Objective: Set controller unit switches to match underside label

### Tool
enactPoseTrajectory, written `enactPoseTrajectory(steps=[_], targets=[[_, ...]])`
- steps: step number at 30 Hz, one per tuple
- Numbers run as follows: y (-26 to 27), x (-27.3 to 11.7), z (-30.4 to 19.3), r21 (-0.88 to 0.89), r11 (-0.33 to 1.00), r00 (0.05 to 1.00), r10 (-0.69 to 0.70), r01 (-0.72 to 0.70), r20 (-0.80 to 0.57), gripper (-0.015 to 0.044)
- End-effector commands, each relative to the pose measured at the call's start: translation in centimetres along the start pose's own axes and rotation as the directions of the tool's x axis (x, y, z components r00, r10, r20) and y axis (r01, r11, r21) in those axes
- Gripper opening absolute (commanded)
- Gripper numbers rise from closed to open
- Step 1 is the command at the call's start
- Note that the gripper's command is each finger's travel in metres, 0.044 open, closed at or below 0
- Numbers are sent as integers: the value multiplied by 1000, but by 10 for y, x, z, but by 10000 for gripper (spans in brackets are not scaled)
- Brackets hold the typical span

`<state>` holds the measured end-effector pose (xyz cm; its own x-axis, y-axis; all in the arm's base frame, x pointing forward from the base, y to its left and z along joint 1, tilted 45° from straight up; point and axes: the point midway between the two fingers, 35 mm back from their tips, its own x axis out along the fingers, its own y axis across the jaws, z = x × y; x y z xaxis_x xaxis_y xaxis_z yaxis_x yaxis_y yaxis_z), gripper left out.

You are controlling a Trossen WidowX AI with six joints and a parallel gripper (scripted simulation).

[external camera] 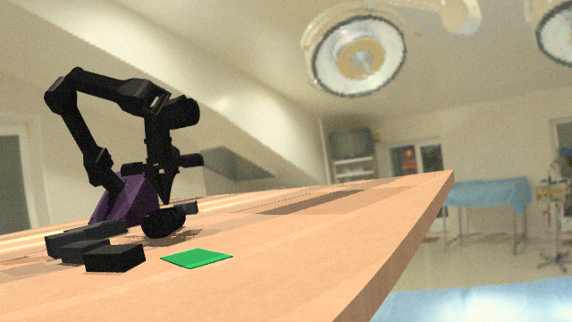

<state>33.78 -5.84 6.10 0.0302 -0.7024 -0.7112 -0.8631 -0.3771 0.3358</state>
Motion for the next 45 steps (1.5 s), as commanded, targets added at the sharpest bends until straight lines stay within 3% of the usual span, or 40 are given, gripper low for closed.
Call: enactPoseTrajectory(steps=[1, 6, 12, 45], targets=[[-2, -25, -2, 7, 1000, 1000, -20, 20, -7, 0], [-2, -25, -4, 7, 1000, 1000, -20, 20, -7, 0], [-2, -26, -42, 4, 1000, 1000, -20, 20, -9, 0], [-2, 18, -43, 4, 1000, 1000, -19, 20, -10, 0]])
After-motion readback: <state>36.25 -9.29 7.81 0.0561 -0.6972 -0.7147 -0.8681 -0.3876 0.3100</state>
